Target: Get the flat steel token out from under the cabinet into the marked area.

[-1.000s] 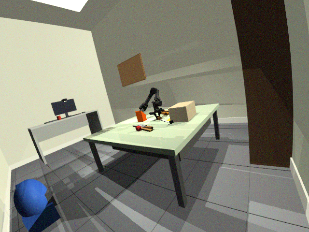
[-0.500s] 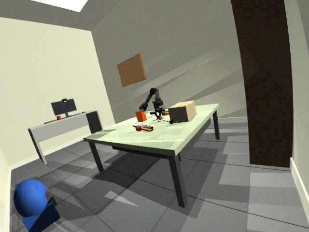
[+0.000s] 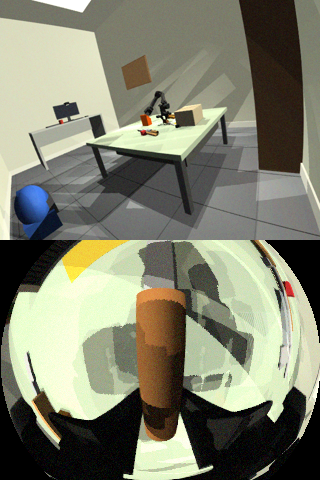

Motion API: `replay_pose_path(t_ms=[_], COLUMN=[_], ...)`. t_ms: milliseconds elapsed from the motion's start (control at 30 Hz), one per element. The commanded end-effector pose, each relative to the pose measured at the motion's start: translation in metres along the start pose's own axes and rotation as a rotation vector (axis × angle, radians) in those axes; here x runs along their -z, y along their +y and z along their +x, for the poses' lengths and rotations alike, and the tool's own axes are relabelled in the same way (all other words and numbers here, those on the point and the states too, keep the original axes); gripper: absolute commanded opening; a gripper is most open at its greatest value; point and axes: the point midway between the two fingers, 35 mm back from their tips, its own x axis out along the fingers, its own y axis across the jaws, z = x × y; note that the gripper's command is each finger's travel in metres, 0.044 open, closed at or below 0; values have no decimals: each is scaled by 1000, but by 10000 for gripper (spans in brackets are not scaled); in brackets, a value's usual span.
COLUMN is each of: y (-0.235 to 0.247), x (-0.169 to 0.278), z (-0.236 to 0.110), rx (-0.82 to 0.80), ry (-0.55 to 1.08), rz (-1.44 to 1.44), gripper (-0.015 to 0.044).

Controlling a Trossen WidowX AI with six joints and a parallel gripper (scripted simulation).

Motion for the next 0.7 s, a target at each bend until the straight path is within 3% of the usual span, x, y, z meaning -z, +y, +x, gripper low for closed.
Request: replay_pose_path(t_ms=[0,667], y=[5,24], x=[3,17], z=[-1,-1], rx=[-3,-4], ry=[-3,-2], rz=[-2,-2], gripper=[0,0])
